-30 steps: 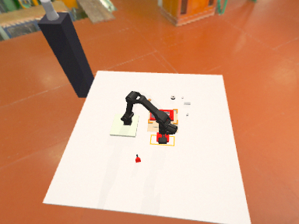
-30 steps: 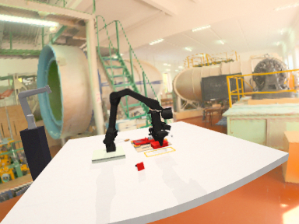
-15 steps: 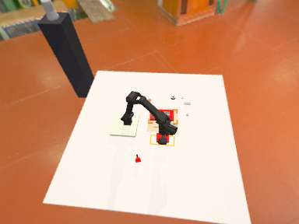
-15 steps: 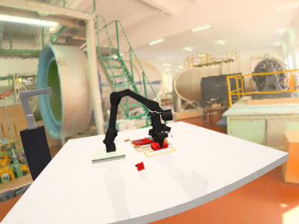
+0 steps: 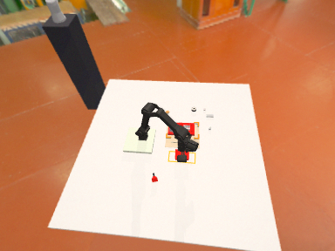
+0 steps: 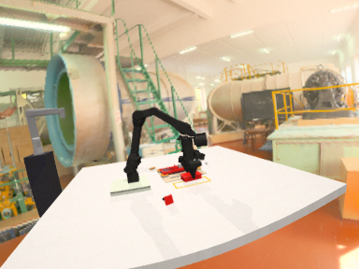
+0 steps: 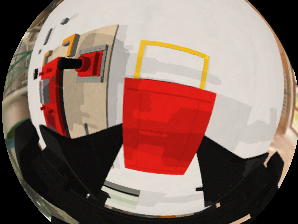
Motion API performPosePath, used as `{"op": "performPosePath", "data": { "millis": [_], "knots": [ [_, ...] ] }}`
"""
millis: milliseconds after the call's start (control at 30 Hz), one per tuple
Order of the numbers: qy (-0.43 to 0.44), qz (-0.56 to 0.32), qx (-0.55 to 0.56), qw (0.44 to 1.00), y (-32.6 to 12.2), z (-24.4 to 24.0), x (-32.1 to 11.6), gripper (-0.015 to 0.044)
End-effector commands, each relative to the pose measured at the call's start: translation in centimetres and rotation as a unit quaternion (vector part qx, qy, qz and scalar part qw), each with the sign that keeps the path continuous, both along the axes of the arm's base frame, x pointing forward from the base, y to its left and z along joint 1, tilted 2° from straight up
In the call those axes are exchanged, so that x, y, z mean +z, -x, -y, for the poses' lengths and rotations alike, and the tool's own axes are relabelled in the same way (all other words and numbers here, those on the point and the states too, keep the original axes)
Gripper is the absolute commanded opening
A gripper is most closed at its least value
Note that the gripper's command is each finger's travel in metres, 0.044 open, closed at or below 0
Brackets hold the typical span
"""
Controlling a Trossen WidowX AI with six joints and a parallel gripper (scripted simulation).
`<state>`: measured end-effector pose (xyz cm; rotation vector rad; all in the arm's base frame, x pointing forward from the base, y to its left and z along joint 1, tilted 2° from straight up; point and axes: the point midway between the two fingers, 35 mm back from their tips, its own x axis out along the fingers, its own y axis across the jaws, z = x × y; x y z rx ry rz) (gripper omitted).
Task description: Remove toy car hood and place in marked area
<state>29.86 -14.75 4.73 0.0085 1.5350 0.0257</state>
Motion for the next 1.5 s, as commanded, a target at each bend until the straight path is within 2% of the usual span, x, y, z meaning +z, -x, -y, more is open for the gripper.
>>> {"op": "performPosePath", "data": {
  "millis": [0,1467],
  "knots": [
    [-0.002,-0.002,-0.001,1.000,0.0,0.0,-0.3,0.0000],
    [-0.002,-0.002,-0.001,1.000,0.0,-0.1,-2.2,0.0000]
  ]
}}
